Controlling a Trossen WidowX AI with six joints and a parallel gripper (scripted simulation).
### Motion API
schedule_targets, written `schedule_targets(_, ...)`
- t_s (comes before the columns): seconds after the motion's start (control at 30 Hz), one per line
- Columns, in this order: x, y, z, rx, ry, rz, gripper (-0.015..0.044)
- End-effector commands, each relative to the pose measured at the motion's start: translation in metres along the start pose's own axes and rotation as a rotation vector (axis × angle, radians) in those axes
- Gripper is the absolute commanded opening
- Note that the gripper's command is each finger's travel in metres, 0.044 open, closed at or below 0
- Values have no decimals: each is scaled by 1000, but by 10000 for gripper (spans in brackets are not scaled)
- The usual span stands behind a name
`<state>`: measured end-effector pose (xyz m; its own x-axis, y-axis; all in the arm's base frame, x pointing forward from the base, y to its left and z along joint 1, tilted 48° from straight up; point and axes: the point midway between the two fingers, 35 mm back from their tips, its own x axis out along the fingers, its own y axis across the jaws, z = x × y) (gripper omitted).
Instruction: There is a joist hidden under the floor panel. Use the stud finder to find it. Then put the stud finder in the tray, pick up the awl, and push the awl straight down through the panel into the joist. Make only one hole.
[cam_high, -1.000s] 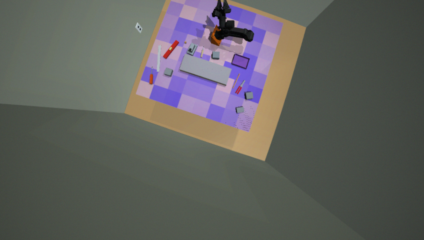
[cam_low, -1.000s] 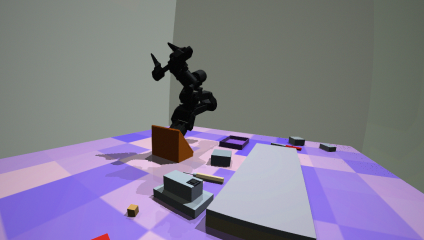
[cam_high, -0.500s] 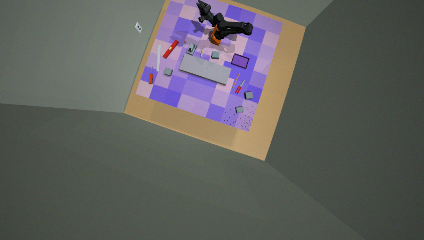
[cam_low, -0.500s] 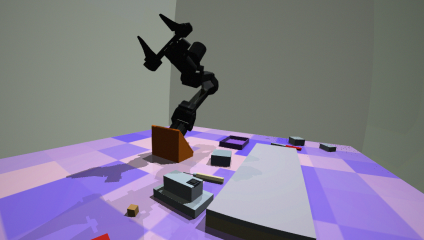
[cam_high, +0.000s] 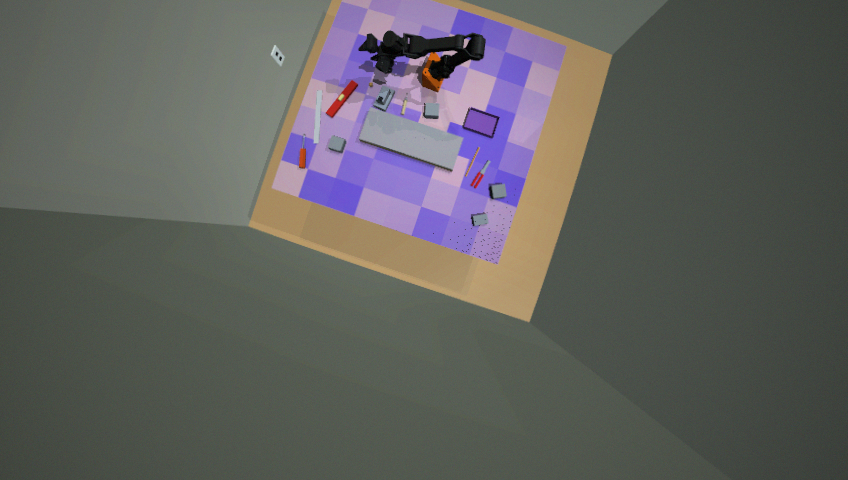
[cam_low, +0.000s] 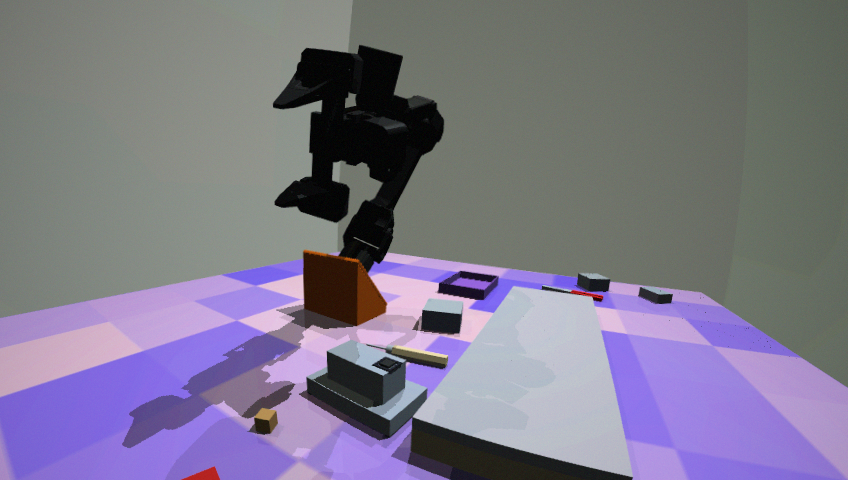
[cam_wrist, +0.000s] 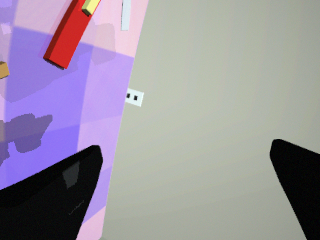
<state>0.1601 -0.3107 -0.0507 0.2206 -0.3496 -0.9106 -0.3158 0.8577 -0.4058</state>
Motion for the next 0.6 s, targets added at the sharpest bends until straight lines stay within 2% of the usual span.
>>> schedule_targets(0.0,30,54,41,170,-155,376,440)
schedule_targets(0.13,38,100,74,355,-226,734,440)
schedule_targets(0.27,34,135,102,571,-226,1078,440)
schedule_targets(0.33,33,140,106,612,-218,1136,440)
schedule_targets(0.57,33,140,106,612,-218,1136,440)
